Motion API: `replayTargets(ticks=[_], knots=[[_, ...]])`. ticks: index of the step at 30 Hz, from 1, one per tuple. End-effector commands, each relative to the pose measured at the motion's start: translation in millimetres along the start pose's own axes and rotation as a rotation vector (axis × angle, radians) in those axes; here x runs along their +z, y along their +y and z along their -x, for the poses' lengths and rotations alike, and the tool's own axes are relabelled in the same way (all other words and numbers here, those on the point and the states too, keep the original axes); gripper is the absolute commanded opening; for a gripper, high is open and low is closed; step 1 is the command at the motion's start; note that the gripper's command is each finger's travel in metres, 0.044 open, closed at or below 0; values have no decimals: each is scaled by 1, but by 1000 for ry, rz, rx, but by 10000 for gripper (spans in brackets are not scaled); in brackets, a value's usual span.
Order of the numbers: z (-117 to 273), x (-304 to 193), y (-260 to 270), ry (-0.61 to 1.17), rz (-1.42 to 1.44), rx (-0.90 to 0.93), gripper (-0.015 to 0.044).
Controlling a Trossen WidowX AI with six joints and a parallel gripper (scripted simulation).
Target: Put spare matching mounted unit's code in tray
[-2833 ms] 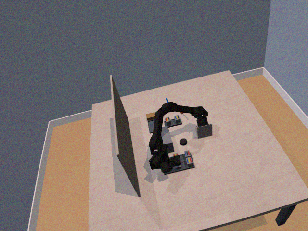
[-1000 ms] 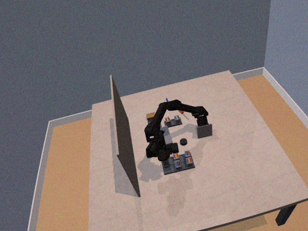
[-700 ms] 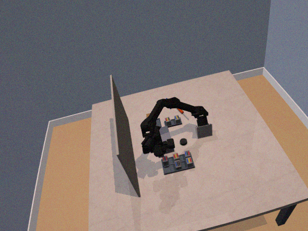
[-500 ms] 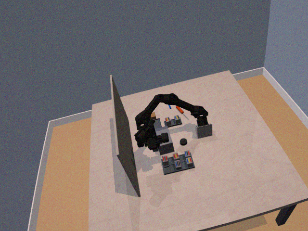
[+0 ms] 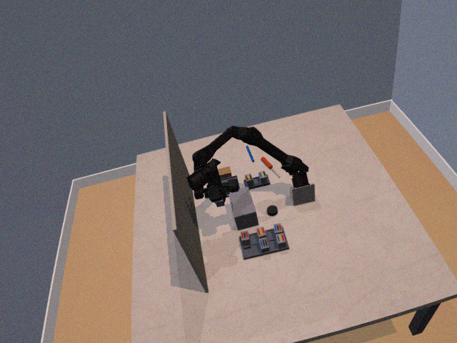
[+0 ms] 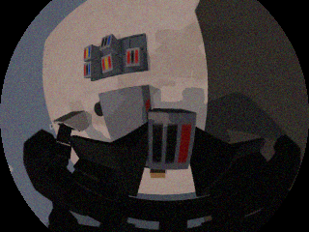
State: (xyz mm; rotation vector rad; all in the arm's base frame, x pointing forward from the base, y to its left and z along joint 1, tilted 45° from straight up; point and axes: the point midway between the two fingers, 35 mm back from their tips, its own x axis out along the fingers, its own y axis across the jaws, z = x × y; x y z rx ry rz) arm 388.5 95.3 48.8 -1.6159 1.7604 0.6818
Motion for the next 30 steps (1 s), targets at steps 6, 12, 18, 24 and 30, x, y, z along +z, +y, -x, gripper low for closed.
replayTargets(ticks=[6,12,18,24,30], knots=[[2,-64,-6,7,5,-6,0],[2,-109,-5,16,3,-7,0],[0,-153,2,29,0,-7,0],[-2,-196,13,46,-3,-3,0],[-4,-235,29,67,-7,3,0]])
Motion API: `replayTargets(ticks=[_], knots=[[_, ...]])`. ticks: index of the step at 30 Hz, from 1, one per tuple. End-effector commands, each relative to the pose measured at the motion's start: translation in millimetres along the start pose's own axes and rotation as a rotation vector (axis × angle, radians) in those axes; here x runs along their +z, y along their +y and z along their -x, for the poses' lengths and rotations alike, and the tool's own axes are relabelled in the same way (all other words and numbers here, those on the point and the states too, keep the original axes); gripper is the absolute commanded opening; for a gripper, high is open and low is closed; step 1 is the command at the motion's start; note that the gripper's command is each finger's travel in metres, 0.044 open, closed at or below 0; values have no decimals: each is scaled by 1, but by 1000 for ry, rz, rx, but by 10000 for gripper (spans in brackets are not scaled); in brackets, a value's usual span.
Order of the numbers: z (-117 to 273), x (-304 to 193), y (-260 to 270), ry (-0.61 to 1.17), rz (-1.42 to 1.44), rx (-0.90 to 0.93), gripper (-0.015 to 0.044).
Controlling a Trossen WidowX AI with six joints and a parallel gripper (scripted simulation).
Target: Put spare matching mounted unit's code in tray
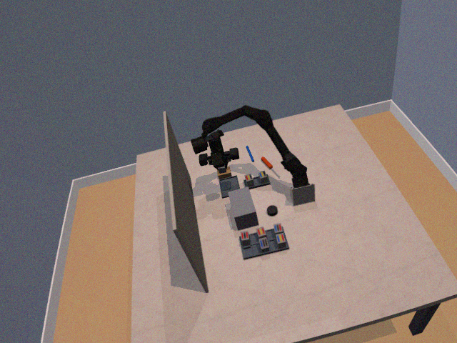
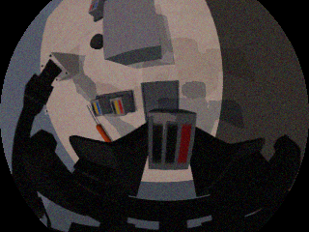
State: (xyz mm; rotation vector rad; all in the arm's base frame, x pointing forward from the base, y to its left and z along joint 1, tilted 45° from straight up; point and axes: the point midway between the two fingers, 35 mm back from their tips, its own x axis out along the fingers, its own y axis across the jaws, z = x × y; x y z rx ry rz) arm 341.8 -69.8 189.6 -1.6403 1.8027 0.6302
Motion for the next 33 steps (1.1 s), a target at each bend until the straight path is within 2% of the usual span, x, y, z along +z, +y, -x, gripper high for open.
replayTargets(ticks=[1,33], knots=[[-1,-17,9,13,5,2,0],[-23,-17,5,9,5,2,0]])
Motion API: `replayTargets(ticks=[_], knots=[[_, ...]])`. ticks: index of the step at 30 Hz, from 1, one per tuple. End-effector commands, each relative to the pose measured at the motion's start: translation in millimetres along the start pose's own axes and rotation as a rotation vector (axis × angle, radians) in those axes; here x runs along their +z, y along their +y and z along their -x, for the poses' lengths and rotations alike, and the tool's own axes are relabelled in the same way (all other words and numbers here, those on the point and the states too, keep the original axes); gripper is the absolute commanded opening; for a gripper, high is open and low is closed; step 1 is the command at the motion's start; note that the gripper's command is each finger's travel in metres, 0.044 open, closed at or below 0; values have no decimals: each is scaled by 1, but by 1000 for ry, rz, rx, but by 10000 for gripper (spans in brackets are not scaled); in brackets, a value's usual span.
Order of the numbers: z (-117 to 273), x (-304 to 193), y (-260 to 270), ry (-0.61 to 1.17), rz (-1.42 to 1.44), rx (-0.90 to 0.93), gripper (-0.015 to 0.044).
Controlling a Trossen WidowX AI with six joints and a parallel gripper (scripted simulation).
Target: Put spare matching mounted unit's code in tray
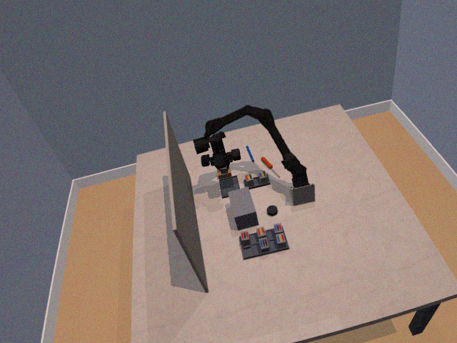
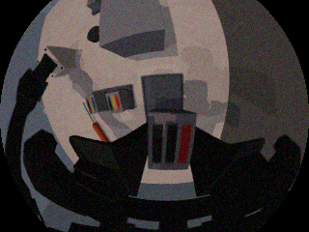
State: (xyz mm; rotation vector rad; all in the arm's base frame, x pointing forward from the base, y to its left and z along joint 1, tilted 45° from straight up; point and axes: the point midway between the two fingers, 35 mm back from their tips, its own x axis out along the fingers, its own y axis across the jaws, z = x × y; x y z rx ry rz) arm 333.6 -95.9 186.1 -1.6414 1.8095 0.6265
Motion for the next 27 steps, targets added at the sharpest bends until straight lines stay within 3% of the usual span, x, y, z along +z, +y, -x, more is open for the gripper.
replayTargets(ticks=[1,27], knots=[[-3,0,0,3,5,-1,0],[-24,1,-2,1,5,-1,0]])
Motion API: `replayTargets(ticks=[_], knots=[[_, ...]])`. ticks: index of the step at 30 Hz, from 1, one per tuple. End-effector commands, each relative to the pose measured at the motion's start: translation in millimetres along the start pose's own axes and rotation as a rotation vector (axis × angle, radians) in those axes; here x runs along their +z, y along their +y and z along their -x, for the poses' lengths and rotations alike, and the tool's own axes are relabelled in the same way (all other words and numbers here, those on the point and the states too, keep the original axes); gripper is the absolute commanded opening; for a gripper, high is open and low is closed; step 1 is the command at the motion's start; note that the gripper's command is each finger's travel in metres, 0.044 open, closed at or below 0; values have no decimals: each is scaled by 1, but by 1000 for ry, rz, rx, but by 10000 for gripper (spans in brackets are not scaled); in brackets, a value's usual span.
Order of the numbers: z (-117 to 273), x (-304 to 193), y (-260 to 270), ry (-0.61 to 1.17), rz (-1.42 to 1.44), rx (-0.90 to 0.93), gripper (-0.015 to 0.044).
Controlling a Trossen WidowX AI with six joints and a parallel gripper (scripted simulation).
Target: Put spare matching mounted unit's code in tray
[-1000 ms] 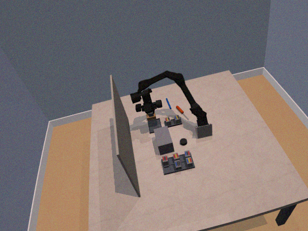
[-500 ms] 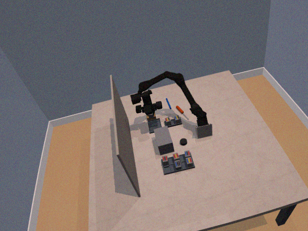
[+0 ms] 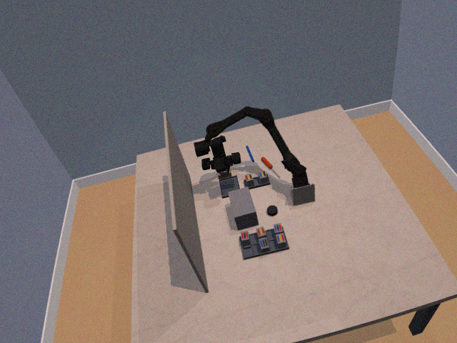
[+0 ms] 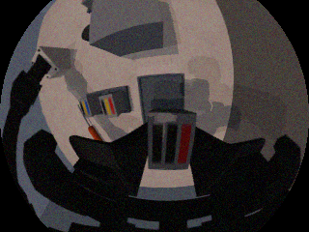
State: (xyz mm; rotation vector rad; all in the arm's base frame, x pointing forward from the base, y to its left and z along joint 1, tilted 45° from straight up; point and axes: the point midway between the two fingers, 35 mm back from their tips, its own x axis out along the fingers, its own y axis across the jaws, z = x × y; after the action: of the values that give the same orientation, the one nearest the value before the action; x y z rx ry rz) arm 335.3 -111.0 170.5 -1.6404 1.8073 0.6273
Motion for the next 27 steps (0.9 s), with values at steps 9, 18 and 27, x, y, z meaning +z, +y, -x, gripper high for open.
replayTargets(ticks=[9,18,27], knots=[[-9,0,0,3,5,-1,0],[-16,0,-1,3,5,-1,0],[-24,0,-1,3,5,-1,0]])
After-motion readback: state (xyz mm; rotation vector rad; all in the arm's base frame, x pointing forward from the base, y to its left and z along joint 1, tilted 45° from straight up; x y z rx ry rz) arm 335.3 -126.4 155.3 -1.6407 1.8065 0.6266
